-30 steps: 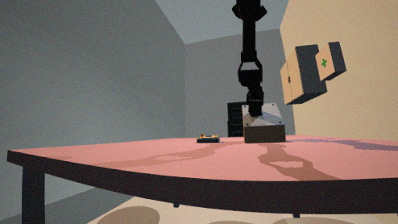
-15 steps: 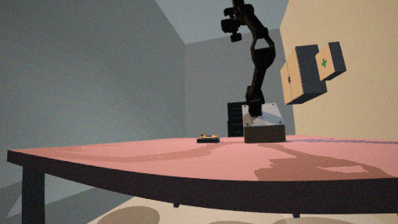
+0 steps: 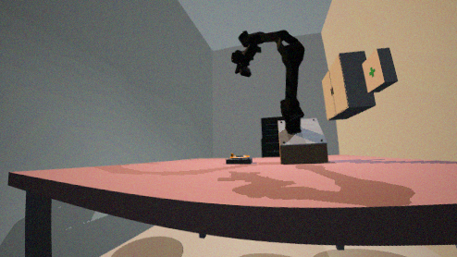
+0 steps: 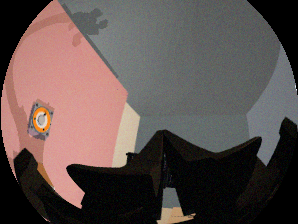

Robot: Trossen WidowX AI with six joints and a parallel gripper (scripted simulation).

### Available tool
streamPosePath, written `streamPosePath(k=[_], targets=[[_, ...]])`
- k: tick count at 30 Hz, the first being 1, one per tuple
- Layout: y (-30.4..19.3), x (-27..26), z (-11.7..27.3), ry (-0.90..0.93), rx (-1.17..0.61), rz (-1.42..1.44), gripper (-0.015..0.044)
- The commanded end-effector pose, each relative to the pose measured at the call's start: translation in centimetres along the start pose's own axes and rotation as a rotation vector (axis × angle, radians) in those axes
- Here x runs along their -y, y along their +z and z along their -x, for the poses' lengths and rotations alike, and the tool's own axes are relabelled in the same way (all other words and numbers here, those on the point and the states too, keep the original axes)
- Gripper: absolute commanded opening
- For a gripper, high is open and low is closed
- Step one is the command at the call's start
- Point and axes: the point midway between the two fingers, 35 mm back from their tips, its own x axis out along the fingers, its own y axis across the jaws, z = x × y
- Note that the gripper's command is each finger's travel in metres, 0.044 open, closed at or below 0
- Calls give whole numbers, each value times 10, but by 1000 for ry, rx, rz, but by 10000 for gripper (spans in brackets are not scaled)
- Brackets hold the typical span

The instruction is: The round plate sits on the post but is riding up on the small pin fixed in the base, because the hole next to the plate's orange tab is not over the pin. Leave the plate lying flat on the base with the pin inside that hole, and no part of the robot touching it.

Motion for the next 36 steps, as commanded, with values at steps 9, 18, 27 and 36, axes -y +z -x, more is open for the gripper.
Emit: streamPosePath(k=[9,18,27,36], targets=[[45,-147,-128,580,5,-318,0],[55,-282,-168,963,-218,-534,0],[47,-375,-169,1166,-473,-662,0],[51,-395,-173,1166,-473,-663,0]])
